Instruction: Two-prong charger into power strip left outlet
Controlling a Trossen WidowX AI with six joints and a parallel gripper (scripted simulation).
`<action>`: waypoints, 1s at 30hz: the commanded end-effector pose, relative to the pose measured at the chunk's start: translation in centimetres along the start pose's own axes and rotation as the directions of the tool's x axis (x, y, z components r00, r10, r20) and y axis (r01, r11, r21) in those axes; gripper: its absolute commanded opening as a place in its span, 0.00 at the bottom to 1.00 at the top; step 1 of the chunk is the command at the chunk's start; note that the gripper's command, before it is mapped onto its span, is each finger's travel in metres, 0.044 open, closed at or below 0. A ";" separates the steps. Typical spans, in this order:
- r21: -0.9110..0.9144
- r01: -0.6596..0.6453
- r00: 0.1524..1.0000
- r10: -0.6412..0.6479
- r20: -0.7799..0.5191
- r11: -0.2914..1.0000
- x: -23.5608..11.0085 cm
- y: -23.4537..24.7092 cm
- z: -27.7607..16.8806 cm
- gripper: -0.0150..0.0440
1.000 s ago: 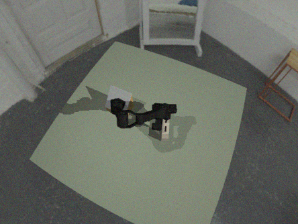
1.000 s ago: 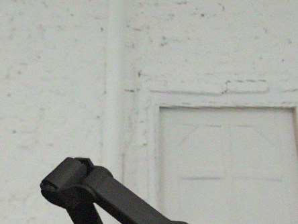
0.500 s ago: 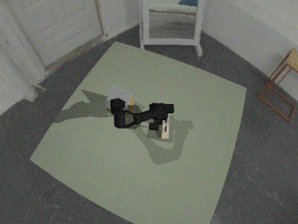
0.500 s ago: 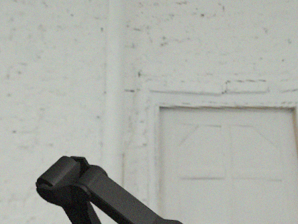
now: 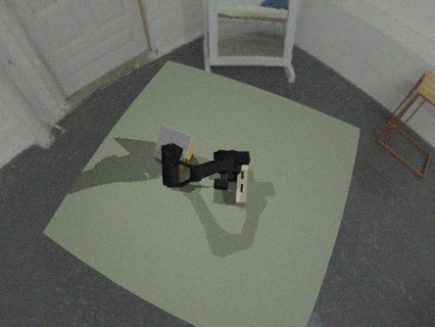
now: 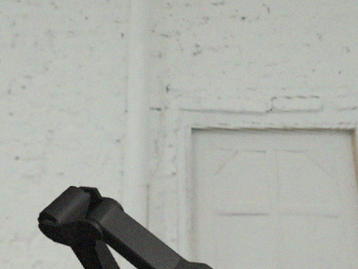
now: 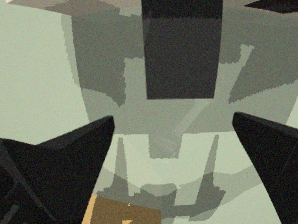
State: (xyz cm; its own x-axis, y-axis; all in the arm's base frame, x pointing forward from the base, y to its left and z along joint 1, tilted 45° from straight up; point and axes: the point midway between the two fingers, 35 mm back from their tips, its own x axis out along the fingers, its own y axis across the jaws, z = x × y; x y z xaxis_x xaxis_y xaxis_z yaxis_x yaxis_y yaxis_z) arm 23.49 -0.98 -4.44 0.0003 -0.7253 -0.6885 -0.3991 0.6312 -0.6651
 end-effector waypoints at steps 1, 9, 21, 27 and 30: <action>0.008 -0.005 1.000 0.005 0.003 1.000 0.0 0.0 -0.6 1.00; 0.008 -0.005 1.000 0.005 0.003 1.000 0.1 0.1 -1.5 1.00; 0.186 0.006 0.874 -0.095 0.477 0.983 -6.5 0.1 0.1 1.00; 0.219 -0.019 0.823 -0.109 0.558 0.976 -7.8 0.2 0.0 1.00; 0.219 -0.019 0.823 -0.109 0.558 0.976 -7.8 0.2 0.0 1.00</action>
State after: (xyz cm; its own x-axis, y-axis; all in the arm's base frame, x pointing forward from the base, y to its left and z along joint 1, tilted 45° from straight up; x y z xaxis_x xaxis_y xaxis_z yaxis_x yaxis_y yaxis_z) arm 23.51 4.66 0.49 0.5310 -0.5251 -0.6651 -0.2065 0.6810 -0.7026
